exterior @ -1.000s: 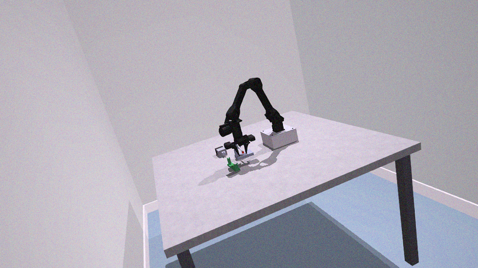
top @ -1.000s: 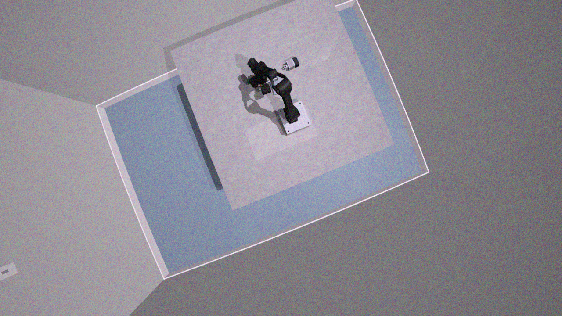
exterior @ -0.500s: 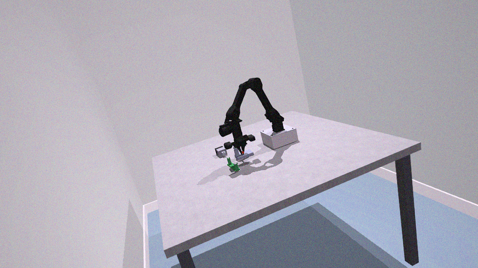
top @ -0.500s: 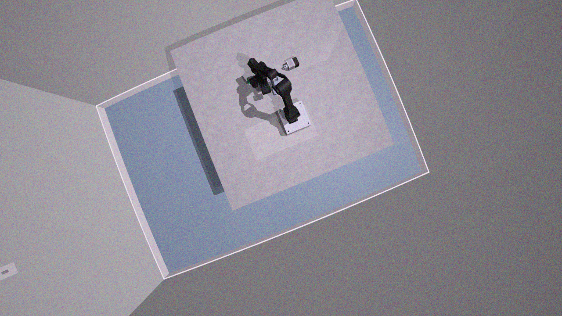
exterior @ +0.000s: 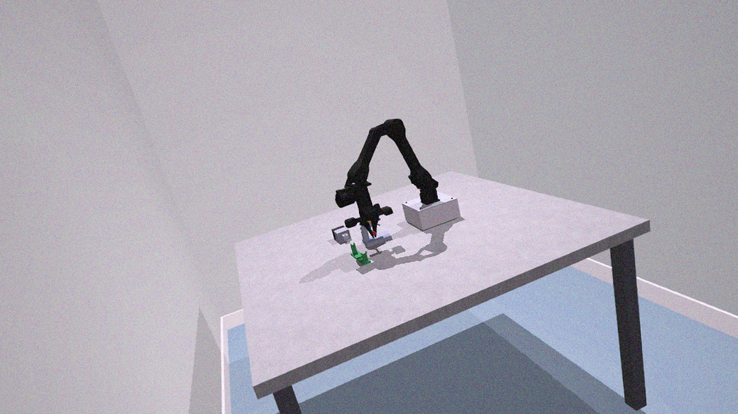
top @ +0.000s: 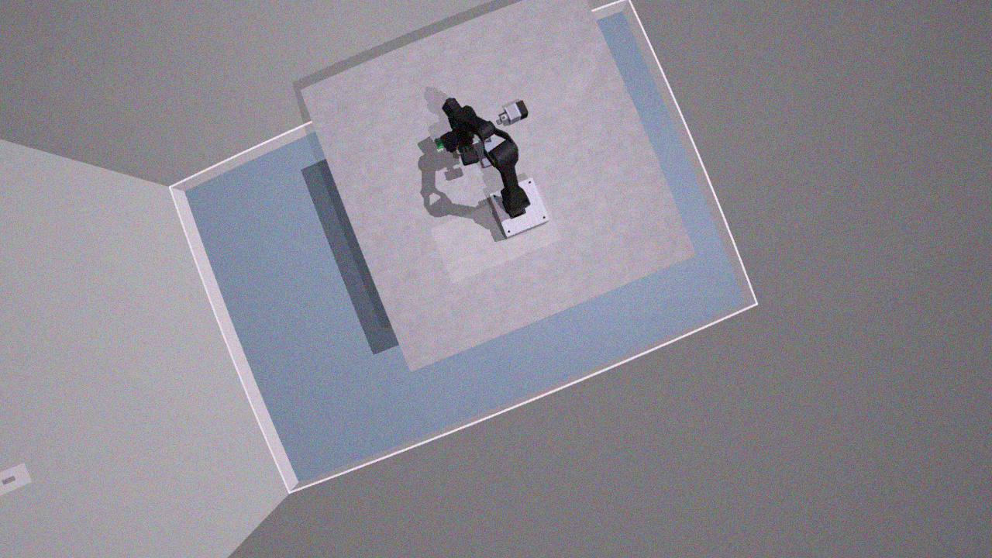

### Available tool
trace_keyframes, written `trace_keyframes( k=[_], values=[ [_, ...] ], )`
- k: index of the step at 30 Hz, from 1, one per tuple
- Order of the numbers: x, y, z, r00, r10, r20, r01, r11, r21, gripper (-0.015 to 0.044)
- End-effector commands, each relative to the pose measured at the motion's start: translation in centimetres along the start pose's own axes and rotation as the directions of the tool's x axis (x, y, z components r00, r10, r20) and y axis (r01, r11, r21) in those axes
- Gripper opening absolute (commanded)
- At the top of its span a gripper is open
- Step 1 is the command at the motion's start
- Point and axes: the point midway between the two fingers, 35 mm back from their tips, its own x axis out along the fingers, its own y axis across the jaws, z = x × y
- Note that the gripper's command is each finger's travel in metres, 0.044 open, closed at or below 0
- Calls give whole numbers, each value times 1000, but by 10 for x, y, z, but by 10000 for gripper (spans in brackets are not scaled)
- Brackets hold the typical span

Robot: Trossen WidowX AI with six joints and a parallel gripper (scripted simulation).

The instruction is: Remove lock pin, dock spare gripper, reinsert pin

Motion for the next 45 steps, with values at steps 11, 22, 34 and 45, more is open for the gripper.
trace_keyframes(
  k=[11,22,34,45],
  values=[
    [-3,1,10,999,1,52,-1,1000,-9,0],
    [-5,0,18,999,2,53,-1,1000,-10,0],
    [-4,0,28,999,1,51,-1,1000,-11,0],
    [-3,0,36,999,3,49,-2,1000,-12,0]
  ],
)
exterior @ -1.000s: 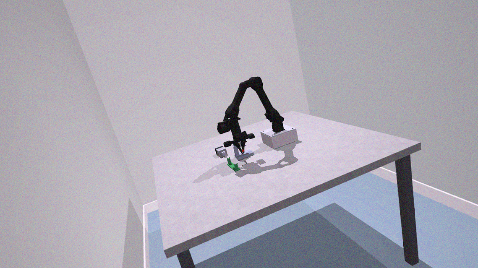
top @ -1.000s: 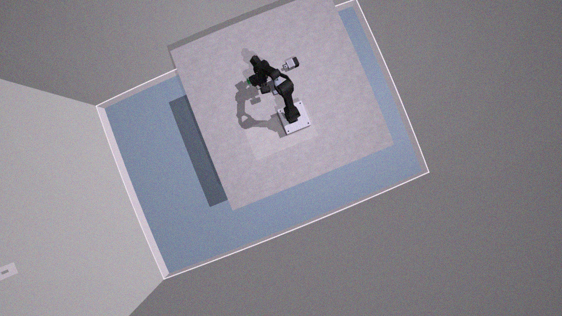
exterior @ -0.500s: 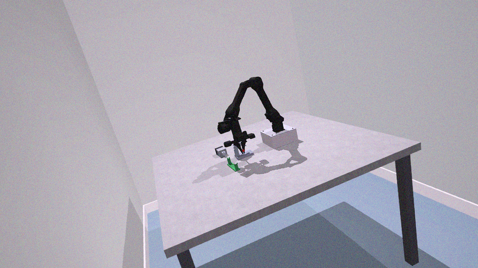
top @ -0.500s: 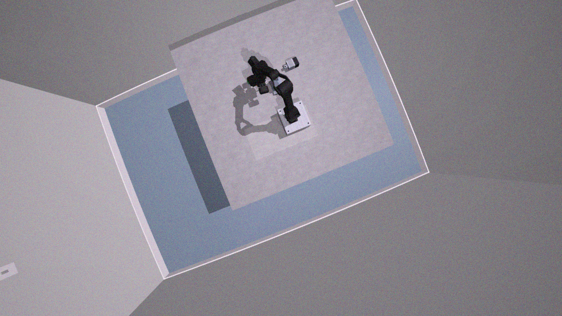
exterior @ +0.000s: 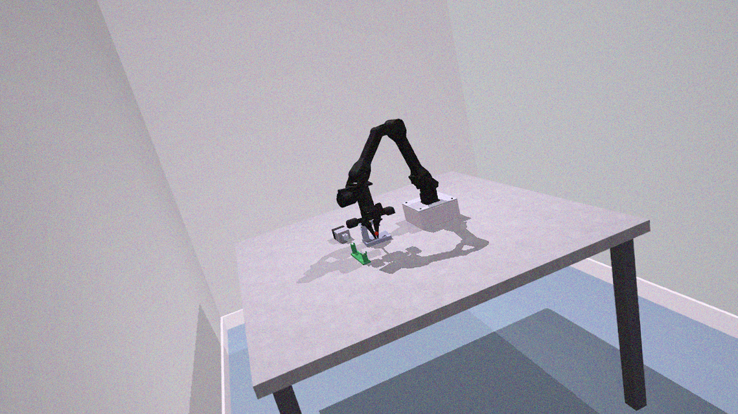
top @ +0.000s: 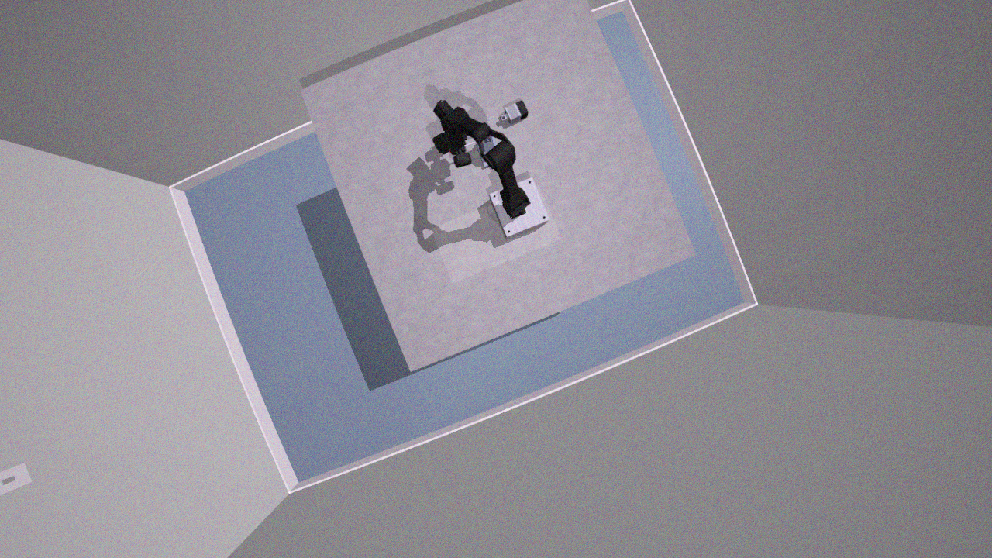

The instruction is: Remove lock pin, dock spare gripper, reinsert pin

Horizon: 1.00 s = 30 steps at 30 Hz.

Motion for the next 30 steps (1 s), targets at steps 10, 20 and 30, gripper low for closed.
trace_keyframes(
  k=[10,20,30],
  values=[
    [2,-1,11,1000,0,-5,0,1000,3,0],
    [2,-1,19,1000,2,-6,-2,1000,3,0],
    [1,-1,29,1000,5,-8,-4,1000,3,0]
  ],
)
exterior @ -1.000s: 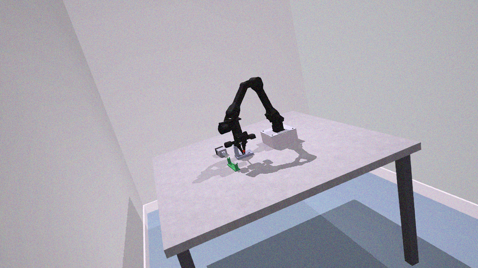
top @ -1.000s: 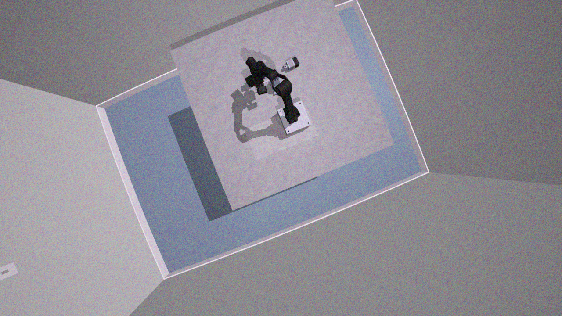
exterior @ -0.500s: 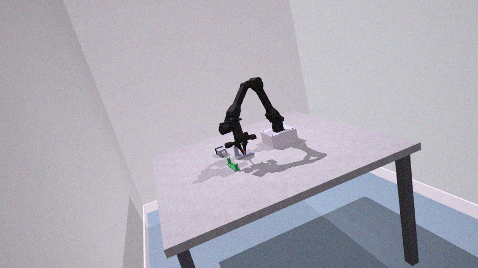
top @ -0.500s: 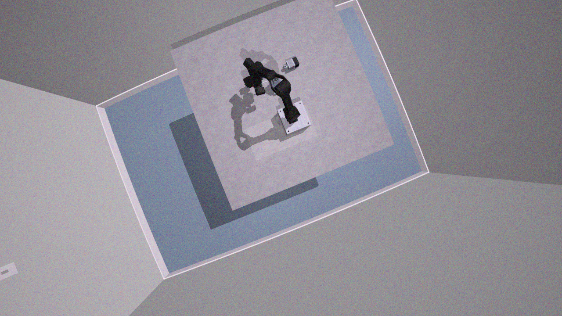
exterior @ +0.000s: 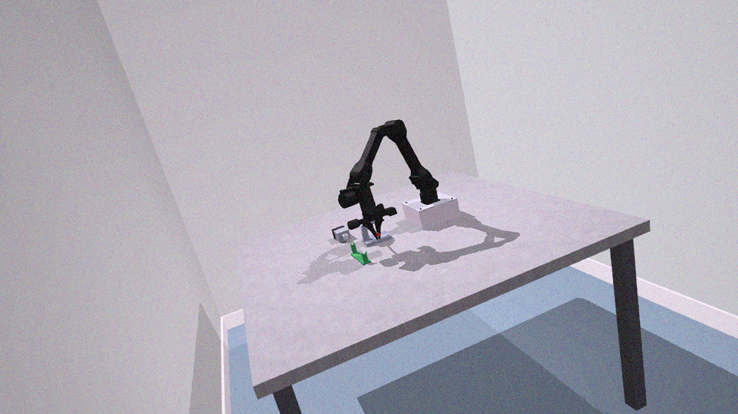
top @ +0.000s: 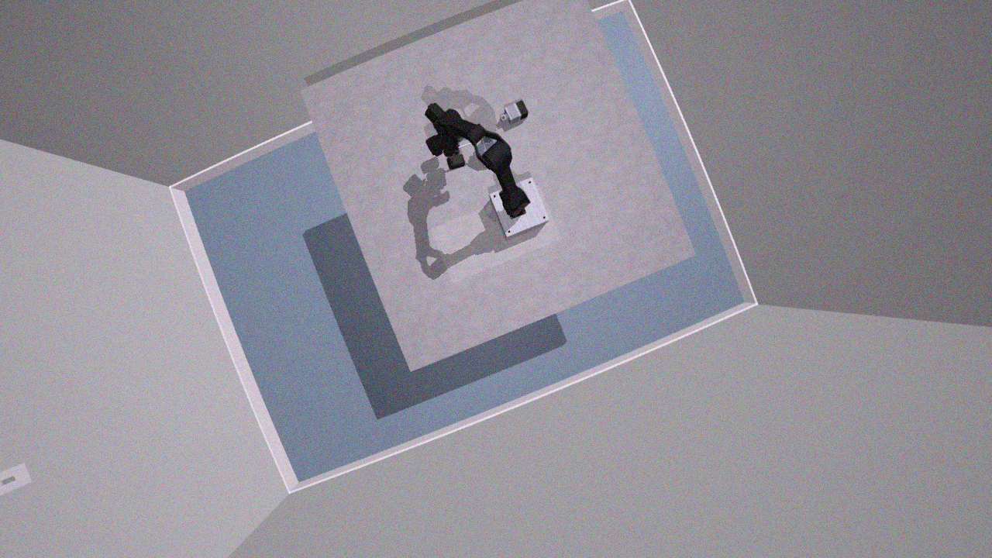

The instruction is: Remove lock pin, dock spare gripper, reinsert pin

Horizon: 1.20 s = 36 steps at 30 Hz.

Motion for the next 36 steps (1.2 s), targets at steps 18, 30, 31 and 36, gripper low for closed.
trace_keyframes(
  k=[18,30,31,36],
  values=[
    [-2,-1,18,1000,3,-7,-3,1000,3,0],
    [-21,3,19,1000,21,-11,-21,1000,3,0],
    [-23,3,19,1000,22,-12,-22,1000,4,0],
    [-19,4,18,999,29,-16,-29,1000,5,0]
  ],
)
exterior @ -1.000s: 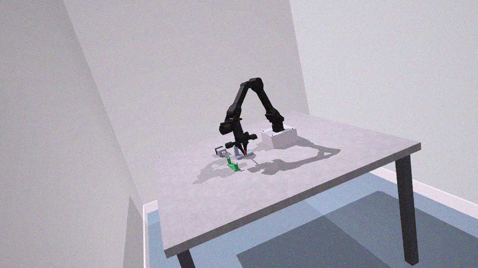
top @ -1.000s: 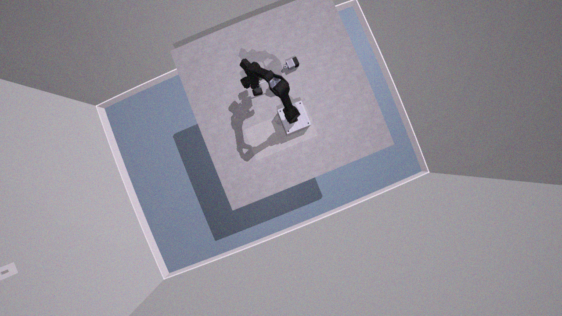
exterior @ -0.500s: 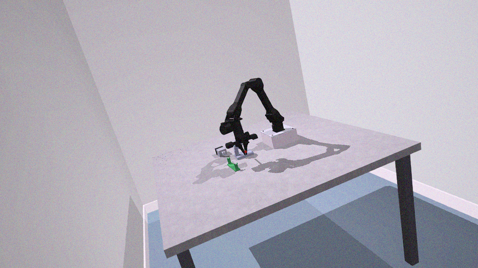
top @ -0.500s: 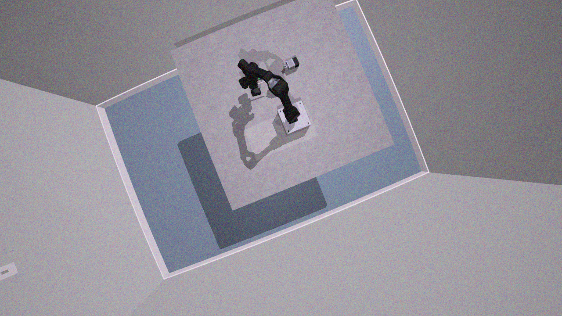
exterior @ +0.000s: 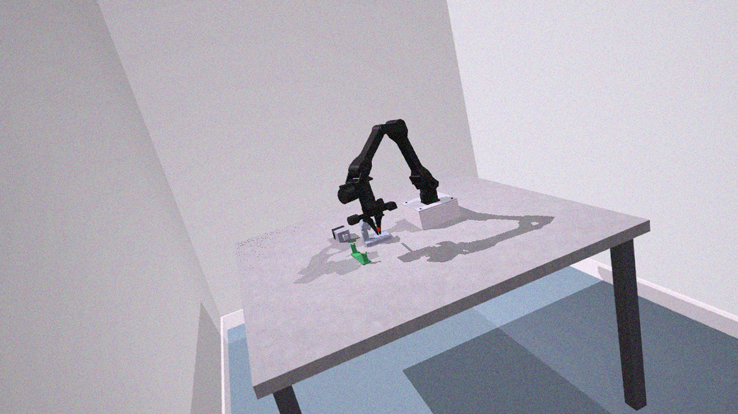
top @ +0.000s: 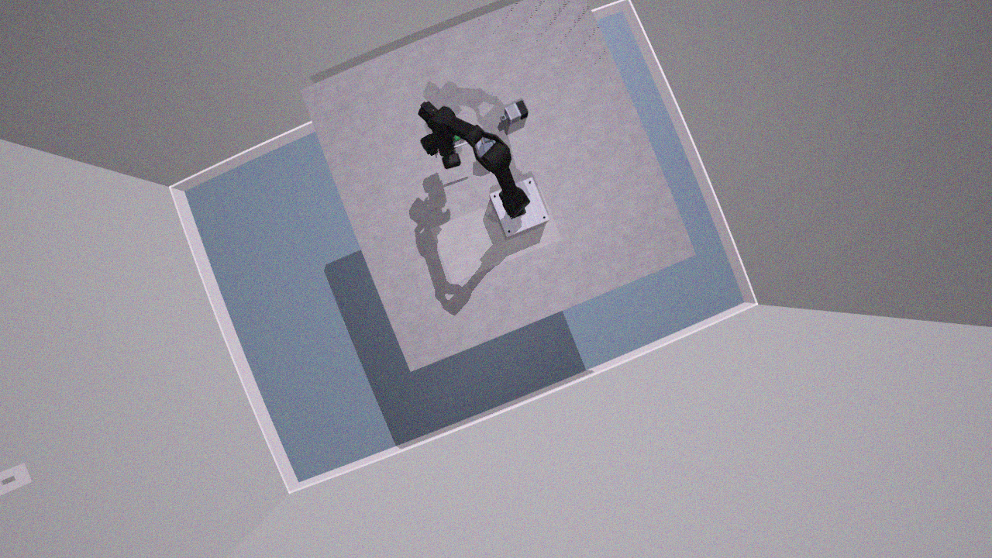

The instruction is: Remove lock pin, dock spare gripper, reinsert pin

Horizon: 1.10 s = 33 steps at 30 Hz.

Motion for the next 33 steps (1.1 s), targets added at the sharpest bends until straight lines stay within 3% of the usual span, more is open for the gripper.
trace_keyframes(
  k=[1,33],
  values=[
    [1,0,0,1000,2,-1,-2,1000,0,0],
    [-2,-63,52,1000,10,-1,-10,996,-94,0]
  ],
)
